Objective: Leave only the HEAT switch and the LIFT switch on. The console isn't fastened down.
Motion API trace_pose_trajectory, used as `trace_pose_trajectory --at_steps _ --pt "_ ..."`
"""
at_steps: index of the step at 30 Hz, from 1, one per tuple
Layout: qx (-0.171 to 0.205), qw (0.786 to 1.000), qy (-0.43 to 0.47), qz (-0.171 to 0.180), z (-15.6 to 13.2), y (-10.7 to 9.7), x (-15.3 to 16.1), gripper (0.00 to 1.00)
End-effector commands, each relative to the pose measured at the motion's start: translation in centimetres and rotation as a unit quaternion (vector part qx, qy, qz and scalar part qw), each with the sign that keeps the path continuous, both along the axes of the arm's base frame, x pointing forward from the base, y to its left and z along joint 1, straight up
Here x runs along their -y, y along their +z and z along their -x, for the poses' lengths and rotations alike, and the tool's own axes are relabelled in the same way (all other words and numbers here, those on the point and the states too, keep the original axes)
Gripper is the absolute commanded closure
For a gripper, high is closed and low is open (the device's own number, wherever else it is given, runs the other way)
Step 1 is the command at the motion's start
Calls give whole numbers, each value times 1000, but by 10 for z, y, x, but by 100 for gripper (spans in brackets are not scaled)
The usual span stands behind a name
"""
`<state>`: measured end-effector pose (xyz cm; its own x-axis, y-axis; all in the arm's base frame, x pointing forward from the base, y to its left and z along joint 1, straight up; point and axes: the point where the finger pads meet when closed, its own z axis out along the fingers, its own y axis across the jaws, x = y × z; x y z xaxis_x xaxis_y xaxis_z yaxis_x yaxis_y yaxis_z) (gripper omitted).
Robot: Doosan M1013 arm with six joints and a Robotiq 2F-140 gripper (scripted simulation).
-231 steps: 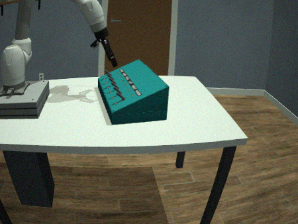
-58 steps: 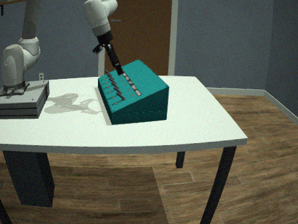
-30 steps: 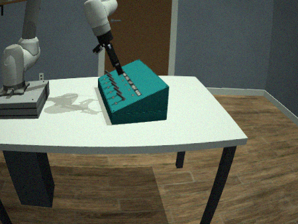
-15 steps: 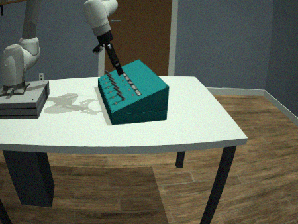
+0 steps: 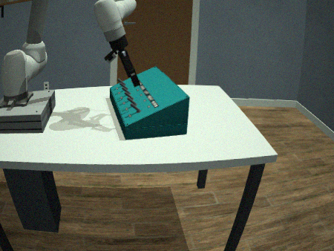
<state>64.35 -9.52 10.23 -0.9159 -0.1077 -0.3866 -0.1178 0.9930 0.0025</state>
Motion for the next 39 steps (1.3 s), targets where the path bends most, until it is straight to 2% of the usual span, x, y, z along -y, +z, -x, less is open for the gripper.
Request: trace_pose_trajectory --at_steps 1,14,39 --pt "1 1000 0 0 -2 1 10 0" --pt "1 1000 0 0 -5 1 35 0" --pt "1 1000 0 0 -5 1 36 0"
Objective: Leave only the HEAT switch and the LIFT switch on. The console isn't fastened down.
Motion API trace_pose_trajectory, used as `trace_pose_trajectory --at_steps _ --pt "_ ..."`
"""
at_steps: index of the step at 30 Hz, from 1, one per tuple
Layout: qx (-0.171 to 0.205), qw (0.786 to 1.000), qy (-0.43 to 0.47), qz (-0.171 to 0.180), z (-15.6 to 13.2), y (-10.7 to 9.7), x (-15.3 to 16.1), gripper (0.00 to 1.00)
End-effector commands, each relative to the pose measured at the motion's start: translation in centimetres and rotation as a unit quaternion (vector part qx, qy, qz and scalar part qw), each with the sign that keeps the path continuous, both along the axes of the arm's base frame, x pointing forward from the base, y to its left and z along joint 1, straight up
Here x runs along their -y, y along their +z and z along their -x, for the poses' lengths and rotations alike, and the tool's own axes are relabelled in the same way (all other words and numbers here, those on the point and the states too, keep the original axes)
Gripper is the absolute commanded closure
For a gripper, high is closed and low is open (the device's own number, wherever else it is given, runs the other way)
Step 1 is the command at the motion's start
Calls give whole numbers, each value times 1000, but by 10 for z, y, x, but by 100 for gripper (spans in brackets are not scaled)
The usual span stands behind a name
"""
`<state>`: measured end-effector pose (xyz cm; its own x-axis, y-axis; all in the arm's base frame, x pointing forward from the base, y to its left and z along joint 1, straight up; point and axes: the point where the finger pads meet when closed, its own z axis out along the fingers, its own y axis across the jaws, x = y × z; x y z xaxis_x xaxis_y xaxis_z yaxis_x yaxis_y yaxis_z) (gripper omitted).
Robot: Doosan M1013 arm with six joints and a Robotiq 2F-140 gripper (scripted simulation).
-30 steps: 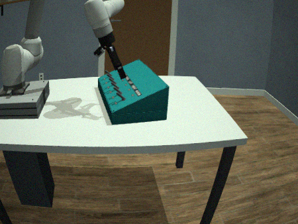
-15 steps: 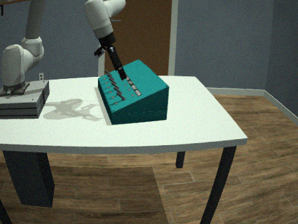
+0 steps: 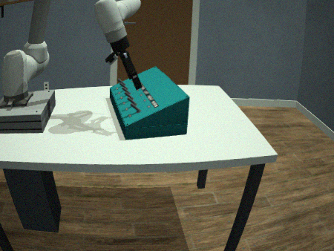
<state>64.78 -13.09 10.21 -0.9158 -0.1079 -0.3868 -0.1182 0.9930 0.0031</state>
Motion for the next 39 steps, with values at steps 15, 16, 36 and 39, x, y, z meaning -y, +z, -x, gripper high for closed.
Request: trace_pose_trajectory --at_steps 15,16,36,39 --pt "1 1000 0 0 0 1 0 0" --pt "1 1000 0 0 0 1 0 0" --pt "1 1000 0 0 -2 1 9 0" --pt "1 1000 0 0 -2 1 17 0"
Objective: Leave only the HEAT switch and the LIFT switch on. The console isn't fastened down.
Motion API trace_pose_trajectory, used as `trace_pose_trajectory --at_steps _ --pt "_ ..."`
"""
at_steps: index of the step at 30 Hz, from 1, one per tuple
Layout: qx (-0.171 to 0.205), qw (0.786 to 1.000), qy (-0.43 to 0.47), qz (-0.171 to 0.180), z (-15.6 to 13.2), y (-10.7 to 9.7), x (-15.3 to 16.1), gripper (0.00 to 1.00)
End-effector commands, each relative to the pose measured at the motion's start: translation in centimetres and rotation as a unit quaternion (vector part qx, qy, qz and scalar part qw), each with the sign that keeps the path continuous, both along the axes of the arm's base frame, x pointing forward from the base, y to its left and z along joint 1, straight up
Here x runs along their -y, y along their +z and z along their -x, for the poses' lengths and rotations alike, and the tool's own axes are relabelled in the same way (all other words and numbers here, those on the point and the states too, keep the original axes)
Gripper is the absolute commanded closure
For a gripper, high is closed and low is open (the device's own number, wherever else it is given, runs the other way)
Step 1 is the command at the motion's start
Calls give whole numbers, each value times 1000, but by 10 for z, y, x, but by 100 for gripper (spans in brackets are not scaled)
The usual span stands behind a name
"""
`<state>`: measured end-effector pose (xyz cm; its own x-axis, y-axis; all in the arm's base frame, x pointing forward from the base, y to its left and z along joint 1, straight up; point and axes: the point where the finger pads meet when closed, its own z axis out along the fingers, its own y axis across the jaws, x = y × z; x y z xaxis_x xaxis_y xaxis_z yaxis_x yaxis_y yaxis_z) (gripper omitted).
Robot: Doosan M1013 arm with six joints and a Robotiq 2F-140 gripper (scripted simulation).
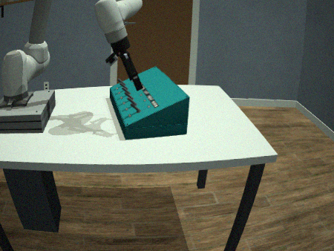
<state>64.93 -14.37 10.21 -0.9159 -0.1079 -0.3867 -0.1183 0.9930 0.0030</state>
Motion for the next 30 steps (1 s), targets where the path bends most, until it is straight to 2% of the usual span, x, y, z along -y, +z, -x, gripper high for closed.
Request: trace_pose_trajectory --at_steps 1,12,30 --pt "1 1000 0 0 -1 1 8 0" --pt "1 1000 0 0 -6 1 46 0" --pt "1 1000 0 0 -7 1 59 0"
